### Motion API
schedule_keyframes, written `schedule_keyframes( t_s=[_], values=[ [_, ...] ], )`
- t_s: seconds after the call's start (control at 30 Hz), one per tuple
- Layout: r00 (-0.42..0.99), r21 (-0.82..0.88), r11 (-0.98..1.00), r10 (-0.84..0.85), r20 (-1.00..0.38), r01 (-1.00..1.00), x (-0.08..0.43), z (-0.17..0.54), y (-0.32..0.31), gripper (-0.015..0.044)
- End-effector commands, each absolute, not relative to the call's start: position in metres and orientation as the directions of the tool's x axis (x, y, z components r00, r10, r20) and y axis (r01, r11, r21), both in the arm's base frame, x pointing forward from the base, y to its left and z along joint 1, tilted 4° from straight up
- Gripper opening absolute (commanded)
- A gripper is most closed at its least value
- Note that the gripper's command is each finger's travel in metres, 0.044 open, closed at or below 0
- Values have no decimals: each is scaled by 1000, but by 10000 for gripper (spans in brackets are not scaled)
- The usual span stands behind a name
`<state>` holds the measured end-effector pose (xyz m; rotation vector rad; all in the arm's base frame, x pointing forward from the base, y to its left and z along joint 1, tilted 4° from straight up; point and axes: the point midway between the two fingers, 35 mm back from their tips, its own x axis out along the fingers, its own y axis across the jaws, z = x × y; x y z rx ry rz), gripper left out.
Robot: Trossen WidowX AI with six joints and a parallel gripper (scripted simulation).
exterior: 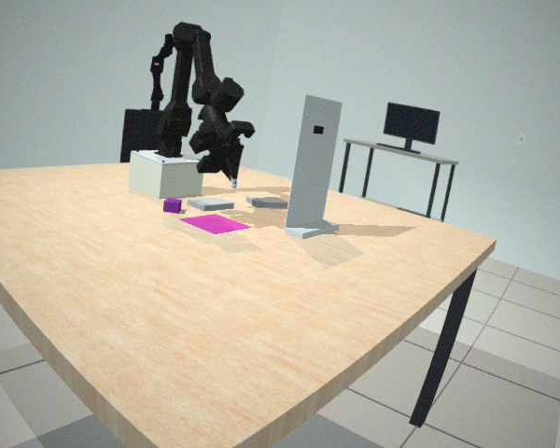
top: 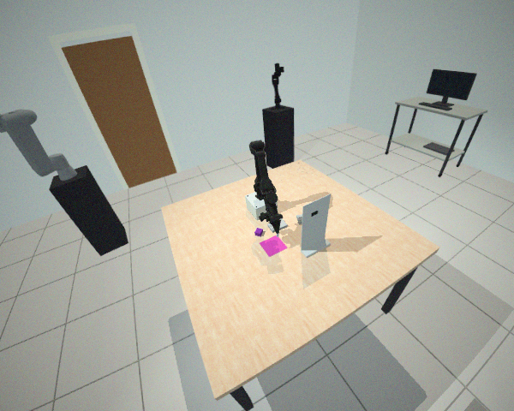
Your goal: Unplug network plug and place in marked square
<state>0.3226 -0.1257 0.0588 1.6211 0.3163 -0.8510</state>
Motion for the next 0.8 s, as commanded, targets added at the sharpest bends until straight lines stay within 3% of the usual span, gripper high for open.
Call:
schedule_keyframes(
  t_s=[0.0, 0.77],
  values=[
    [613, 669, -310, -268, -744, 676, 312, 40, -141, 0],
    [586, 646, -329, -271, -763, 689, 311, 18, -147, 0]
  ],
)
